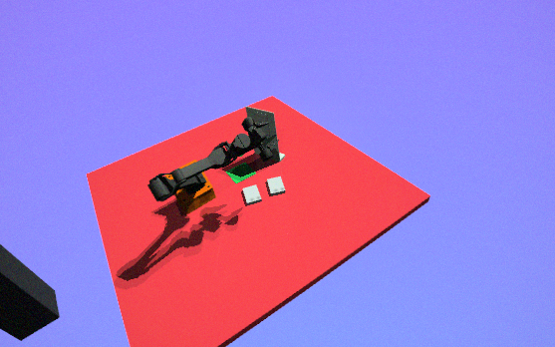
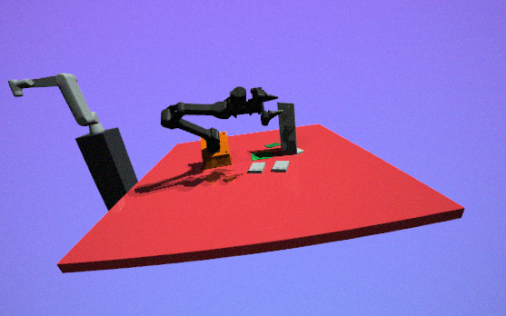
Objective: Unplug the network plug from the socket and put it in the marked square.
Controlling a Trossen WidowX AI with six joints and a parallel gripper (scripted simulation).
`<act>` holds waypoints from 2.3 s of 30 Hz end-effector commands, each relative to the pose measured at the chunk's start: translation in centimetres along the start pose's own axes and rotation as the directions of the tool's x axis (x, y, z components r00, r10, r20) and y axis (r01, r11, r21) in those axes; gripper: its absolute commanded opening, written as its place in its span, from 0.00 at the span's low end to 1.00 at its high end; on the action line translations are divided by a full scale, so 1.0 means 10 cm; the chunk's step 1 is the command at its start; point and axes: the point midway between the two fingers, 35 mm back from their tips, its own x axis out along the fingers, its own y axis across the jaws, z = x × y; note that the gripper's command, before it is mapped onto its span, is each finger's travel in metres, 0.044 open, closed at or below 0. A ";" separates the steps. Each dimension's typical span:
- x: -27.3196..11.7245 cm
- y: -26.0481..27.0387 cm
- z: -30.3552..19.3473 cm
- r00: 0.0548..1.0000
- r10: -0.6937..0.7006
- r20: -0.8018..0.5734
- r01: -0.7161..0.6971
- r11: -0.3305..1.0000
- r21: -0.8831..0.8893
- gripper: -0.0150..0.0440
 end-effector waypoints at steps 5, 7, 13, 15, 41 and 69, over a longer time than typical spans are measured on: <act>0.05 0.08 -0.30 0.996 0.064 -0.058 -0.058 0.993 0.104 0.71; 0.06 0.12 -0.47 0.991 0.101 -0.092 -0.085 0.982 0.168 0.62; 0.04 0.26 -0.99 0.959 0.212 -0.188 -0.132 0.922 0.365 0.52; 0.01 0.30 -1.15 0.944 0.248 -0.218 -0.135 0.892 0.431 0.52; -0.20 0.55 -1.95 0.829 0.436 -0.349 -0.046 0.677 0.735 0.52; 0.33 0.71 -2.06 0.832 0.435 -0.345 -0.046 0.673 0.738 0.52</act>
